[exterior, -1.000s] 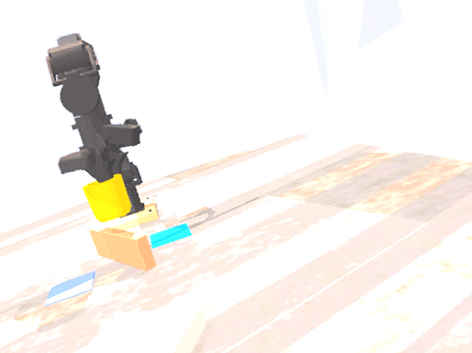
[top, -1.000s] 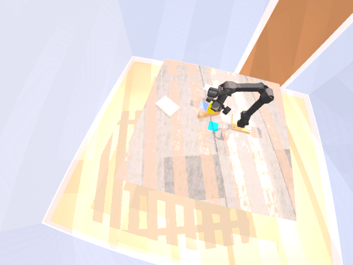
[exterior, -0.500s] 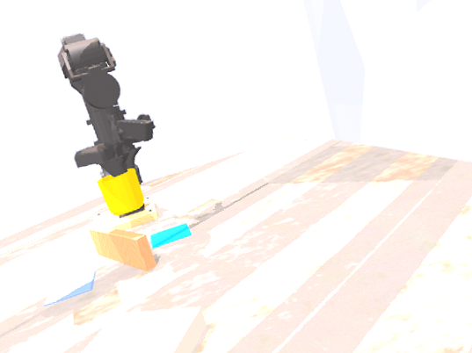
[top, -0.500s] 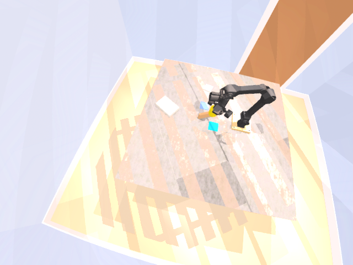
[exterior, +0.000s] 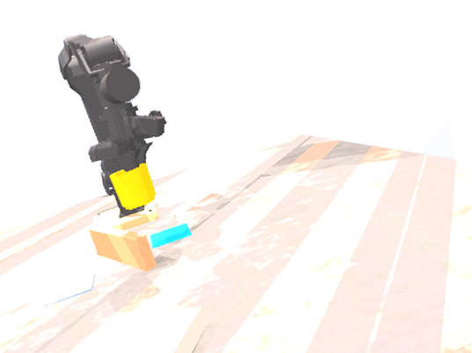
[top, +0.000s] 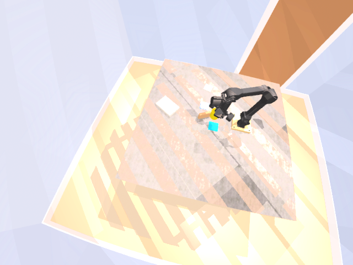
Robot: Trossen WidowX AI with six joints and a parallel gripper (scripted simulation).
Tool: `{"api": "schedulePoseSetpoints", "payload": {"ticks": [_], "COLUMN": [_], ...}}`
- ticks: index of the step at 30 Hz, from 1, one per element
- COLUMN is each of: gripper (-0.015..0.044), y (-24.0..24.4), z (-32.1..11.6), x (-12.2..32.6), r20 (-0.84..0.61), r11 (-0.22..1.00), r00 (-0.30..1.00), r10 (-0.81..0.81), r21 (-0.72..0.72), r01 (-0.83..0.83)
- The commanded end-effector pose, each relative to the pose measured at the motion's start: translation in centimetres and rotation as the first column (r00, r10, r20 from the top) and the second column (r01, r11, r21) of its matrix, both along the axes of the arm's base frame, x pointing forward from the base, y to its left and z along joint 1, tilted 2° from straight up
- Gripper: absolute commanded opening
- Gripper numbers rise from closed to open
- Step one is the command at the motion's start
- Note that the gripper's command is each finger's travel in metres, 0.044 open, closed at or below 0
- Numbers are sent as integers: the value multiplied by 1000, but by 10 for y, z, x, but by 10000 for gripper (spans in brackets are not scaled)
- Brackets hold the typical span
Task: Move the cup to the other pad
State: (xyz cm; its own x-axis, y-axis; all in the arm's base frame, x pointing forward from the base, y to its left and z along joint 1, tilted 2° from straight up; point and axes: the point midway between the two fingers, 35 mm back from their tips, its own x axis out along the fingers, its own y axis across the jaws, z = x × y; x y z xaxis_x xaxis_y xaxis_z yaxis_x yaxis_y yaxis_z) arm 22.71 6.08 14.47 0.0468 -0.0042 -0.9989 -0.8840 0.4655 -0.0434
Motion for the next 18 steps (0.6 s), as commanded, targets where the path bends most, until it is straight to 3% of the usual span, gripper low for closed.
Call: {"api": "schedulePoseSetpoints", "payload": {"ticks": [1, 18], "gripper": [0, 0], "y": [6, 29], "z": [0, -1], "x": [-7, -25], "r20": [-1, -3], "r11": [1000, 1000], "r00": [1000, 1000], "r10": [-4, -4], "r21": [-3, 0], "r01": [4, 4]}}
